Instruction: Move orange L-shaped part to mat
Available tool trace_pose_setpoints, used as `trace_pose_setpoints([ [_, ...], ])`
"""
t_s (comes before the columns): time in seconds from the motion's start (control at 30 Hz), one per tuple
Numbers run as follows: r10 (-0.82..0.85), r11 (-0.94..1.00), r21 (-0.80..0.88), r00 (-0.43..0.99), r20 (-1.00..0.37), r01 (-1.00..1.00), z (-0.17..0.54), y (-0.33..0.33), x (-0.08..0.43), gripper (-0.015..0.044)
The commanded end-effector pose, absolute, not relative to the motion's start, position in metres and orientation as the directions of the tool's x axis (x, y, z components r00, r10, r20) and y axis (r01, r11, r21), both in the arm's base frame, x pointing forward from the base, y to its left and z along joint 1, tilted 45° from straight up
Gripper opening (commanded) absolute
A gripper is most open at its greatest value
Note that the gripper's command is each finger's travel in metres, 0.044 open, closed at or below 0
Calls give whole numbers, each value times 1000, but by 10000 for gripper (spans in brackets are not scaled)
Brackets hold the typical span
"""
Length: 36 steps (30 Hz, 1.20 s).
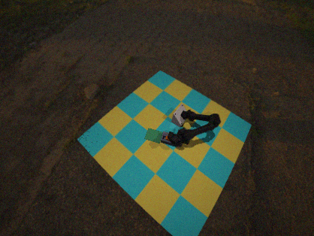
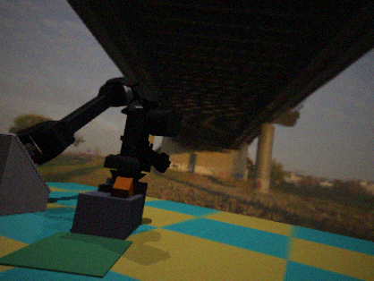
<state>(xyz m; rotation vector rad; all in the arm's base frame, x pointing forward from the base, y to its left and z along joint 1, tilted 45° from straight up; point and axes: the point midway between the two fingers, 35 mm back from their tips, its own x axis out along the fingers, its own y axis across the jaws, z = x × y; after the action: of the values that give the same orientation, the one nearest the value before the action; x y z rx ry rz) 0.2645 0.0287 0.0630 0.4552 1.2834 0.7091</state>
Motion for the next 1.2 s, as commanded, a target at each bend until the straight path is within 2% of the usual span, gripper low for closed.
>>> trace_pose_setpoints([
  [0.0,696,714,659,134,-706,-235,74,27,264,180],
  [0.27,694,716,658,134,-708,-234,79,22,265,180],
  [0.57,692,717,657,132,-709,-233,133,-48,255,180],
  [1.17,692,719,656,141,-708,-232,133,-45,254,180],
])
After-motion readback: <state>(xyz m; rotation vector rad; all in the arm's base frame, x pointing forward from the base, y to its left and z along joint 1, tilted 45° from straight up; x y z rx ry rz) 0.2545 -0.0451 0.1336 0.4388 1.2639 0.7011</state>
